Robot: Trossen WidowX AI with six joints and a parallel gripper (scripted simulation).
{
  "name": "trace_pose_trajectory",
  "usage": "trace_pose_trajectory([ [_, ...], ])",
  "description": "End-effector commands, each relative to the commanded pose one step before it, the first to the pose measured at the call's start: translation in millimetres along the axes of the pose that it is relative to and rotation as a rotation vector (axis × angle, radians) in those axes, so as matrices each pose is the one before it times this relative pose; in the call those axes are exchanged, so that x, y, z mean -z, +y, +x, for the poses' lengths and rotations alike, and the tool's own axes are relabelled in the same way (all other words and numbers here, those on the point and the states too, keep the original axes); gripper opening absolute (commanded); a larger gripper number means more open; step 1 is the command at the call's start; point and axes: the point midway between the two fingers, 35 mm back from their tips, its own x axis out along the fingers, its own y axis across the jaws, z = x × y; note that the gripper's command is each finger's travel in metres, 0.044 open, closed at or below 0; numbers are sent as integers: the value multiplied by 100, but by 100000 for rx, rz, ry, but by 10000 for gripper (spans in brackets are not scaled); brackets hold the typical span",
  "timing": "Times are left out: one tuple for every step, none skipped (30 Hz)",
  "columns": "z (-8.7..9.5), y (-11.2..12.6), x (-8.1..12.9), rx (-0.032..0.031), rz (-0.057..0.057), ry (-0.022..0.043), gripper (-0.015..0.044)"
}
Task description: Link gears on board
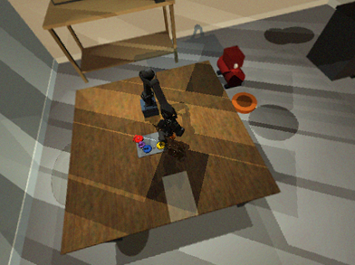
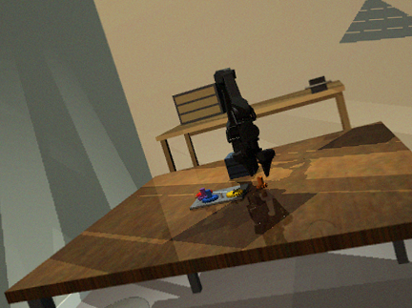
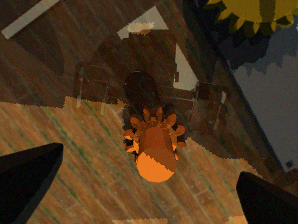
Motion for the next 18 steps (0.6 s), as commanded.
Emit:
trace_pose_trajectory([
  [825, -244, 77, 836, 591, 94, 440],
  [161, -2, 0, 1, 0, 1, 440],
  [160, -3, 0, 1, 0, 1, 440],
  [160, -3, 1, 1, 0, 1, 440],
  [128, -3, 1, 1, 0, 1, 440],
  [77, -2, 1, 1, 0, 0, 440],
  [26, -1, 0, 0, 0, 0, 440],
  [0, 0, 0, 0, 0, 0, 440],
  [0, 0, 0, 0, 0, 0, 440],
  [0, 0, 0, 0, 0, 0, 440],
  [0, 0, 0, 0, 0, 0, 440],
  [0, 0, 0, 0, 0, 0, 414],
  [0, 0, 0, 0, 0, 0, 388],
  [0, 0, 0, 0, 0, 0, 361],
  [0, 0, 0, 0, 0, 0, 335],
  [0, 0, 0, 0, 0, 0, 309],
  [0, 0, 0, 0, 0, 0, 282],
  [0, 0, 0, 0, 0, 0, 256],
])
